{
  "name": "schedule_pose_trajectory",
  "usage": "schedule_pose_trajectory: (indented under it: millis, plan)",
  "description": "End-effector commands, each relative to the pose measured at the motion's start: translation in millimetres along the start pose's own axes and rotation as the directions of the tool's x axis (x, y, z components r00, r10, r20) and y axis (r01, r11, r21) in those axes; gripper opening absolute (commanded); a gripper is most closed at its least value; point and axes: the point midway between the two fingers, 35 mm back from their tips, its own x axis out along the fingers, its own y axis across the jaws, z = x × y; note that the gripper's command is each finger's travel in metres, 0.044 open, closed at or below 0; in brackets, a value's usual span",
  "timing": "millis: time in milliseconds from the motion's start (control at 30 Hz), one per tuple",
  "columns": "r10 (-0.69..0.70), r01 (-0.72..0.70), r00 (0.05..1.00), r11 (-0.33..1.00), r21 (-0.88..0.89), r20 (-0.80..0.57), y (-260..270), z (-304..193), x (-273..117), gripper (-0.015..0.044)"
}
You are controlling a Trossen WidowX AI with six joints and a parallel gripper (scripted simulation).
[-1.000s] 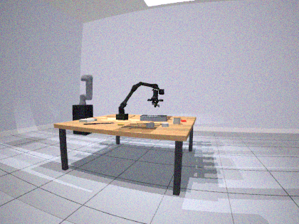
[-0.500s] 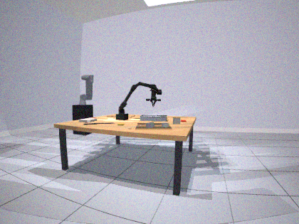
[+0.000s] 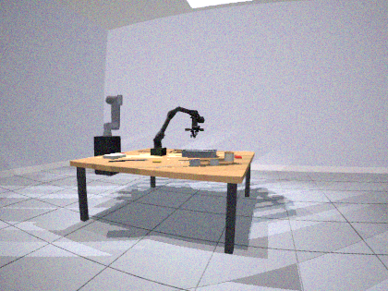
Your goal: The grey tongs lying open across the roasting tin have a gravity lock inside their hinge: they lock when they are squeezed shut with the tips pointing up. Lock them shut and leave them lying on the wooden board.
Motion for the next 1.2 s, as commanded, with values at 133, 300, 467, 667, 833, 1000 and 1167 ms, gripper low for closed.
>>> schedule_pose_trajectory:
  millis: [133,300,467,667,833,1000,1167]
  plan:
    - [0.007,-0.01,1.0,0.985,-0.171,-0.015,-23,-53,-4,-0.015]
    - [0.006,-0.011,1.0,0.963,-0.269,-0.019,-41,-83,-5,-0.015]
    - [0.005,-0.011,1.0,0.955,-0.297,-0.02,-46,-92,-5,-0.015]
    - [0.006,-0.011,1.0,0.939,-0.345,-0.017,-56,-103,-5,-0.015]
    - [0.005,-0.013,1.0,0.904,-0.427,-0.019,-75,-127,-6,-0.015]
    - [0.005,-0.014,1.0,0.858,-0.513,-0.018,-98,-150,-6,-0.015]
    - [0.004,-0.015,1.0,0.802,-0.596,-0.021,-123,-173,-6,-0.015]
